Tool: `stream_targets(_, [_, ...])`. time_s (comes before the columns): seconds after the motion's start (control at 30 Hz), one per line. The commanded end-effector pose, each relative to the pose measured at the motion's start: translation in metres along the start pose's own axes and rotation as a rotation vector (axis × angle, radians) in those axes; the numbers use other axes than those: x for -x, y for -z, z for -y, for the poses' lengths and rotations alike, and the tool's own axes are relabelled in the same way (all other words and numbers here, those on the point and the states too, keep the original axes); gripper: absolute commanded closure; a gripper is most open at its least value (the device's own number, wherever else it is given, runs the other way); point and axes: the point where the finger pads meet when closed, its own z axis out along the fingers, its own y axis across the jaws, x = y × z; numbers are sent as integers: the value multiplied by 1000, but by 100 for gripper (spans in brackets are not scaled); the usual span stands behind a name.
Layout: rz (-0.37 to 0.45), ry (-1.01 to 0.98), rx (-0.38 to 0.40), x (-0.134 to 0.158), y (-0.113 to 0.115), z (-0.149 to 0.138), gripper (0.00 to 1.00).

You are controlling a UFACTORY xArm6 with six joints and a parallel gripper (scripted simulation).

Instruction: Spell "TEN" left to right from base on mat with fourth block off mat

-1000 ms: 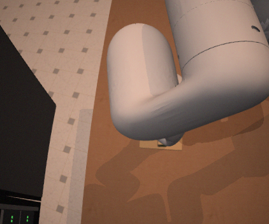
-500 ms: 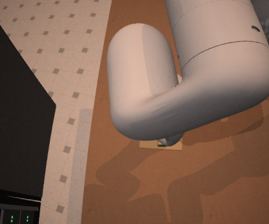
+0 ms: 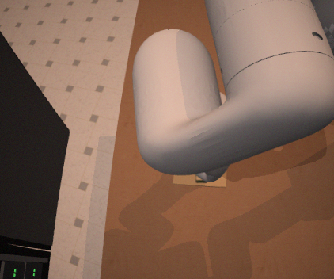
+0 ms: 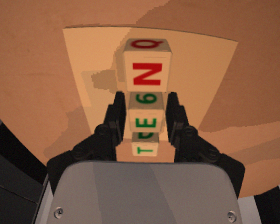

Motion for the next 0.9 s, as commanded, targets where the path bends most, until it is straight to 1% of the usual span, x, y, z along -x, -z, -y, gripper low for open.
stream_targets(0.0, [0, 0, -2, 0, 0, 1, 53])
stream_targets(0.17, [0, 0, -2, 0, 1, 1, 53])
stream_targets(0.27, [0, 0, -2, 0, 6, 1, 53])
stream_targets(0.37, [0, 0, -2, 0, 18, 1, 53])
stream_targets(0.67, [0, 0, -2, 0, 66, 1, 53])
stream_targets(0.73, [0, 0, -2, 0, 66, 1, 53])
stream_targets(0.87, [0, 0, -2, 0, 81, 1, 53])
